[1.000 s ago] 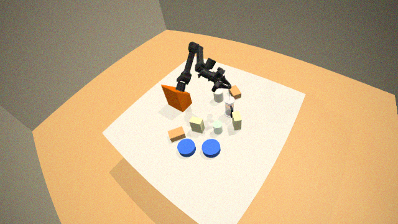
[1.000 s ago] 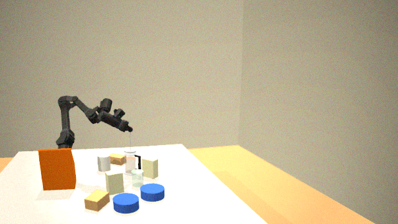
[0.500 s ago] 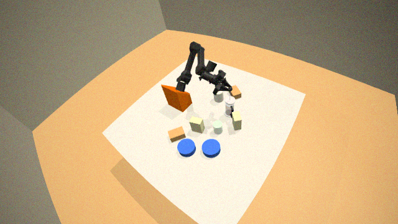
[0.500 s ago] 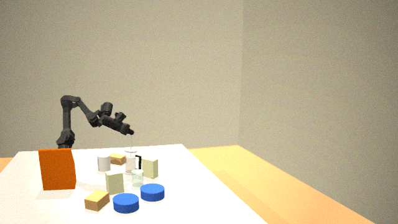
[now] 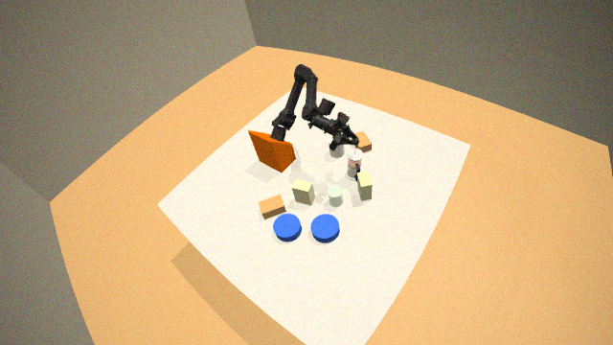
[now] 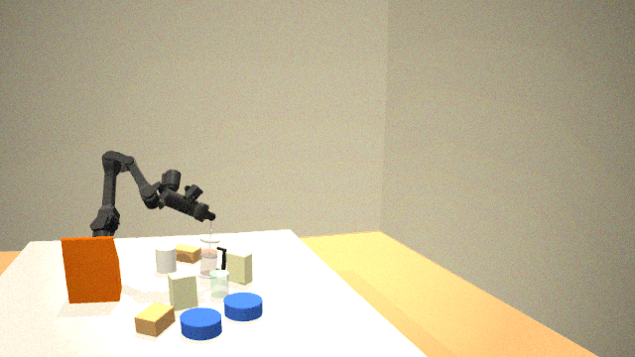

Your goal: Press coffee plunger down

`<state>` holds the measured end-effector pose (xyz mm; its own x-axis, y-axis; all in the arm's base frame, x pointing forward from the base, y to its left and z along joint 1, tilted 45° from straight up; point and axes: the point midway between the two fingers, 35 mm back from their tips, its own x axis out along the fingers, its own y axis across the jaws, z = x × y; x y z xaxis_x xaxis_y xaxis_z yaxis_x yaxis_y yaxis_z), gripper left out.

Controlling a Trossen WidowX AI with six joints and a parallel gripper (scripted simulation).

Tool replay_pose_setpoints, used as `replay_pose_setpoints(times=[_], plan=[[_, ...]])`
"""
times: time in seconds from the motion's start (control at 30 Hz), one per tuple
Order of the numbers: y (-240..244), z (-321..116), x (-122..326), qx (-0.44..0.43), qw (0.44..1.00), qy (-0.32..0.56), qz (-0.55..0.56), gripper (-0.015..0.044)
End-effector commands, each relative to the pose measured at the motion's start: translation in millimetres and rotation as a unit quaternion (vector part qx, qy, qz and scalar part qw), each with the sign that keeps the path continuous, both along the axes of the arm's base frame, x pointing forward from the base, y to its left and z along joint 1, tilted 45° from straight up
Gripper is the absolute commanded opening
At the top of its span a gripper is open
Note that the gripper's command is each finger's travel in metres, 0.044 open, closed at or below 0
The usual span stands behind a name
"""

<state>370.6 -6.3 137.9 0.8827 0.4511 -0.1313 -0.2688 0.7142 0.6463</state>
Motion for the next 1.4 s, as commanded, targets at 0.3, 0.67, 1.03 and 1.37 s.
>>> replay_pose_setpoints(times=[0.3, 0.67, 1.03, 1.37], plan=[[28, -29, -1, 0.01, 0.999, 0.025, 0.018, 0.0128], [37, -37, 8, 0.012, 0.999, 0.024, 0.018, 0.0128], [36, -36, 13, 0.012, 0.999, 0.024, 0.018, 0.0128], [35, -35, 16, 0.012, 0.999, 0.024, 0.018, 0.0128]])
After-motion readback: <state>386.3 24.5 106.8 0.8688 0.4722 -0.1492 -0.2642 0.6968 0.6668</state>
